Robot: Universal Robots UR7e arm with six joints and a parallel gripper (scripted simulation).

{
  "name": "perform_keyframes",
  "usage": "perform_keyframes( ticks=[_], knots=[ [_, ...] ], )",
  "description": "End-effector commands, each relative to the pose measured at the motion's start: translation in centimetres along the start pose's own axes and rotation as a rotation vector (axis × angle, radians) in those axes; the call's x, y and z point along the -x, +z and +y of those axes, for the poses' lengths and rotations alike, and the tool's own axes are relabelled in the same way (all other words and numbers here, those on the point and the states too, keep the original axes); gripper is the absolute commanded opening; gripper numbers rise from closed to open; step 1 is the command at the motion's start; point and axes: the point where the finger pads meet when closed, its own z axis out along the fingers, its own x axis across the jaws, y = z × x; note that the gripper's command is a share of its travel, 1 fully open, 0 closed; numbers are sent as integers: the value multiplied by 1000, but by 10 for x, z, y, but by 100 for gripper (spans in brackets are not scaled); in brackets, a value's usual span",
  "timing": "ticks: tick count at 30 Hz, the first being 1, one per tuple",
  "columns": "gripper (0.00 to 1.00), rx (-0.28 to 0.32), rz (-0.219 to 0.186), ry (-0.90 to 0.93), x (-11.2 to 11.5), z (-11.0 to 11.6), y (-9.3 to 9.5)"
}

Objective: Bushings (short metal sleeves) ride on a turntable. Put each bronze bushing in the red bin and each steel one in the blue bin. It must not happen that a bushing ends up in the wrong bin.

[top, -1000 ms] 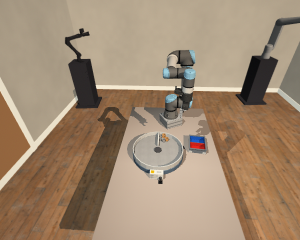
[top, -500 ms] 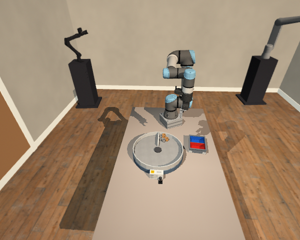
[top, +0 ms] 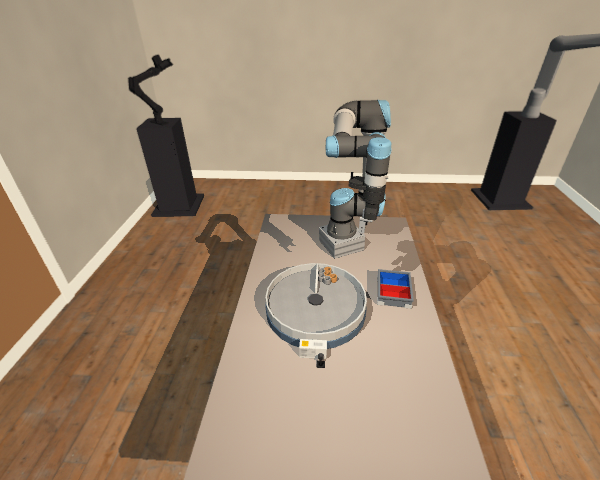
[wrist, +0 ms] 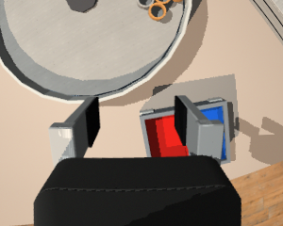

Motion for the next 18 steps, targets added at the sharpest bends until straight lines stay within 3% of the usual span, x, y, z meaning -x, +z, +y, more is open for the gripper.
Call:
perform_keyframes(
  ticks=[1,3,4,8,12,15,18],
  knots=[
    [100,0,-1,0,0,0,0],
    [100,0,-1,0,0,0,0],
    [27,1,-1,0,0,-5,10],
    [27,1,-2,0,-1,-25,47],
    [27,1,-2,0,-1,-27,51],
    [27,2,-2,0,-2,-44,81],
    [27,2,-2,0,-2,-49,91]
  ],
)
